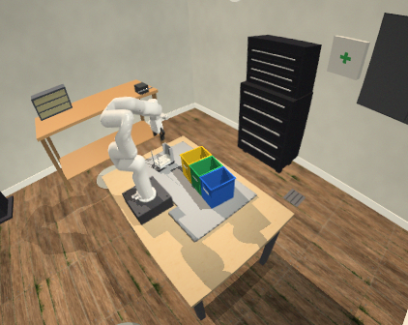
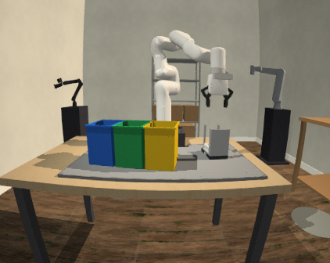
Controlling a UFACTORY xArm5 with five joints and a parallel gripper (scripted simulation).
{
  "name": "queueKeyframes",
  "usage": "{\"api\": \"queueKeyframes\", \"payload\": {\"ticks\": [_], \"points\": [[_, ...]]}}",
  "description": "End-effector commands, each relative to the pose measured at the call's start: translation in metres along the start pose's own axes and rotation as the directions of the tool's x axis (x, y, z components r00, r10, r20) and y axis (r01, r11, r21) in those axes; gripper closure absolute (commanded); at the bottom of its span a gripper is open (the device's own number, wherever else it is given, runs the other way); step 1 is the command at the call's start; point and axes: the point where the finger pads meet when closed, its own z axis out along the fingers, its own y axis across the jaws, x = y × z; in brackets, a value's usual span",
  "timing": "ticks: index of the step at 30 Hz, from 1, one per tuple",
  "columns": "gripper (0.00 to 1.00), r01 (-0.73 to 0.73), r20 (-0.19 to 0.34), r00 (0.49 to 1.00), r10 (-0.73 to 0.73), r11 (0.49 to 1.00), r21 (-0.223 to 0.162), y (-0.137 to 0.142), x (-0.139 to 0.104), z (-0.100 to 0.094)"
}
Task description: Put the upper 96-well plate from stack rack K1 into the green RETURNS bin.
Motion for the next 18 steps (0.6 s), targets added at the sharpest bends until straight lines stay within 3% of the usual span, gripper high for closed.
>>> {"api": "queueKeyframes", "payload": {"ticks": [1,18], "points": [[0.0,0.0,-0.003,1.0,0.0,1.0,0.002,-0.001,0.001,-0.001],[0.0,0.0,-0.003,1.0,0.0,1.0,0.002,-0.001,0.001,0.015]]}}
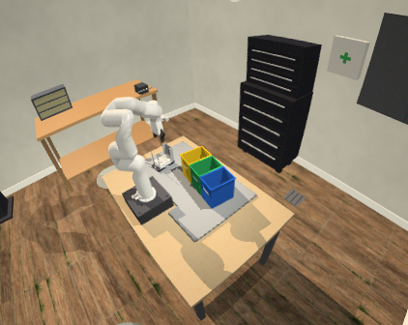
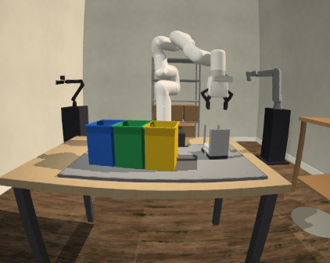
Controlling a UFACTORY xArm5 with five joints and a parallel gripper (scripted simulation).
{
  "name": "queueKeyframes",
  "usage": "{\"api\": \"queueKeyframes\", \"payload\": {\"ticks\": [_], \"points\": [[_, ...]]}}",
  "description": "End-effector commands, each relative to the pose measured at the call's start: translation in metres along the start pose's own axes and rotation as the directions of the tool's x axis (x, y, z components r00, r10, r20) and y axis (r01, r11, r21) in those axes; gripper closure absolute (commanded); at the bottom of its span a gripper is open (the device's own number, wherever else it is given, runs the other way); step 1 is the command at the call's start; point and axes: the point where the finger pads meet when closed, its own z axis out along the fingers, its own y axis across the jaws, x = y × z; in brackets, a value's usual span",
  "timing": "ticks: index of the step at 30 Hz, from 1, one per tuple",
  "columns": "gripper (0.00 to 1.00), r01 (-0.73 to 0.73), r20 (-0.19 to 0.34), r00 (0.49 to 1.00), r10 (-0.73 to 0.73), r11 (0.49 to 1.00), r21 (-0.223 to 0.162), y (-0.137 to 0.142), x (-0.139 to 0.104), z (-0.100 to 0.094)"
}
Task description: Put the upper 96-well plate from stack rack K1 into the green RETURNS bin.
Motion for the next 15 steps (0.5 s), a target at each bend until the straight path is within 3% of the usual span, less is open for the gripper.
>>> {"api": "queueKeyframes", "payload": {"ticks": [1,15], "points": [[0.0,0.0,-0.004,1.0,0.0,1.0,0.003,-0.001,0.001,0.006],[0.0,0.0,-0.004,1.0,0.0,1.0,0.003,-0.001,0.001,0.026]]}}
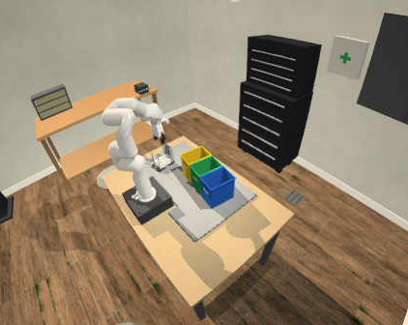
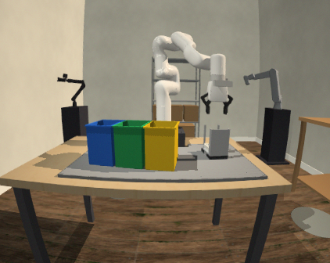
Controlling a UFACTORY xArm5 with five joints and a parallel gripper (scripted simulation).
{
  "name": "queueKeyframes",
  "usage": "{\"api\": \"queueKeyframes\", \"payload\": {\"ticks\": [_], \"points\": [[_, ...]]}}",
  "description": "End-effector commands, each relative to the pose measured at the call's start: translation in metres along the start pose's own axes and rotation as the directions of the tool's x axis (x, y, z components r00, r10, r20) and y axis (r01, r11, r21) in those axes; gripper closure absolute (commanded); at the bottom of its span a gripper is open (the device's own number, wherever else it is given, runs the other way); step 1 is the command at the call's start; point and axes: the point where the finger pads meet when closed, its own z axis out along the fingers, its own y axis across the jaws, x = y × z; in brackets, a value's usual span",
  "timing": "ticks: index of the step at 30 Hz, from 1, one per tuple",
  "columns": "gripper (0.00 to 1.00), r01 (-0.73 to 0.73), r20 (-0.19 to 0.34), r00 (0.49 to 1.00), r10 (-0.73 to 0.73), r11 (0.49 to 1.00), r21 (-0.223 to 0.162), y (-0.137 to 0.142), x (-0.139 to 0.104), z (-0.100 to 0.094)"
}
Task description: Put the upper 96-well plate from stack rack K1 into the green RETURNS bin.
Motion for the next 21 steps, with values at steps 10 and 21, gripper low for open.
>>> {"api": "queueKeyframes", "payload": {"ticks": [10,21], "points": [[0.0,0.0,-0.004,1.0,0.0,1.0,0.003,-0.001,0.001,0.02],[0.0,0.0,-0.003,1.0,0.0,1.0,0.003,-0.001,0.001,0.035]]}}
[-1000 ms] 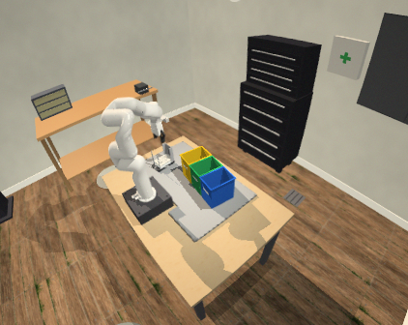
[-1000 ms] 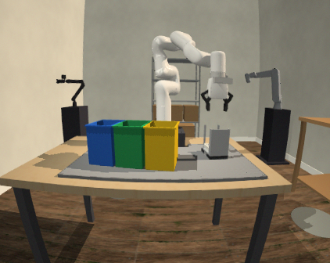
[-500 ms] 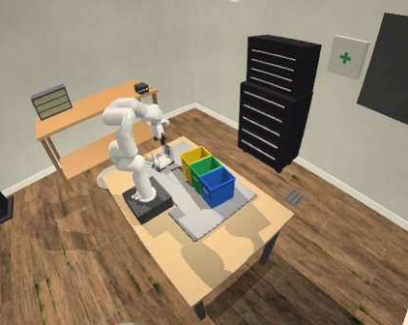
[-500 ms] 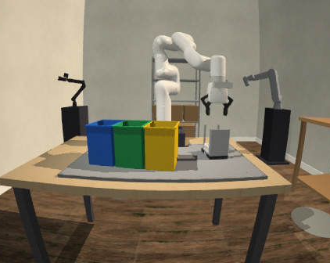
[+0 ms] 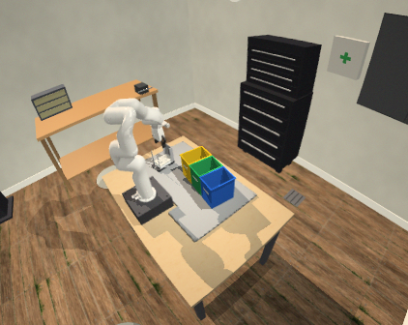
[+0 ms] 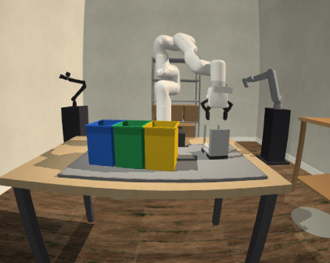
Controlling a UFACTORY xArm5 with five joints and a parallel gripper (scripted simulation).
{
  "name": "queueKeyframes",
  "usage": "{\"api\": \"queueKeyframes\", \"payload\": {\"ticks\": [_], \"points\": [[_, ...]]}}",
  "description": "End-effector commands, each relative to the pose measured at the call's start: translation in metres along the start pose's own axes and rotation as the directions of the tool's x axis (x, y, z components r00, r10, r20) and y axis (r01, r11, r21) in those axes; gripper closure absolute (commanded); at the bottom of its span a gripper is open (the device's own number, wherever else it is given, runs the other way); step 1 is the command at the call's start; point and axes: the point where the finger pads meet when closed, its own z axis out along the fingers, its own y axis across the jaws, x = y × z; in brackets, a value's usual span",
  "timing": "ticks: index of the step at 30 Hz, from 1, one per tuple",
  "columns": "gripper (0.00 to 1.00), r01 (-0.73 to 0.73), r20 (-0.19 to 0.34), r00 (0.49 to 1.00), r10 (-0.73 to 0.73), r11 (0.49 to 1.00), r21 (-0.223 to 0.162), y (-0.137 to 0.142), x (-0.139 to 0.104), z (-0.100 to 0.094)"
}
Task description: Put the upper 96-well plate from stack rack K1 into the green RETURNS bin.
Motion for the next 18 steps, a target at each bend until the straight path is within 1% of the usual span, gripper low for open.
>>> {"api": "queueKeyframes", "payload": {"ticks": [1,11,13,18], "points": [[0.0,0.0,-0.003,1.0,0.0,1.0,0.002,-0.001,0.001,0.007],[0.0,0.0,-0.003,1.0,0.0,1.0,0.002,-0.001,0.001,0.024],[0.0,0.0,-0.003,1.0,0.0,1.0,0.002,-0.001,0.001,0.024],[0.0,0.0,-0.003,1.0,0.0,1.0,0.002,-0.001,0.001,0.032]]}}
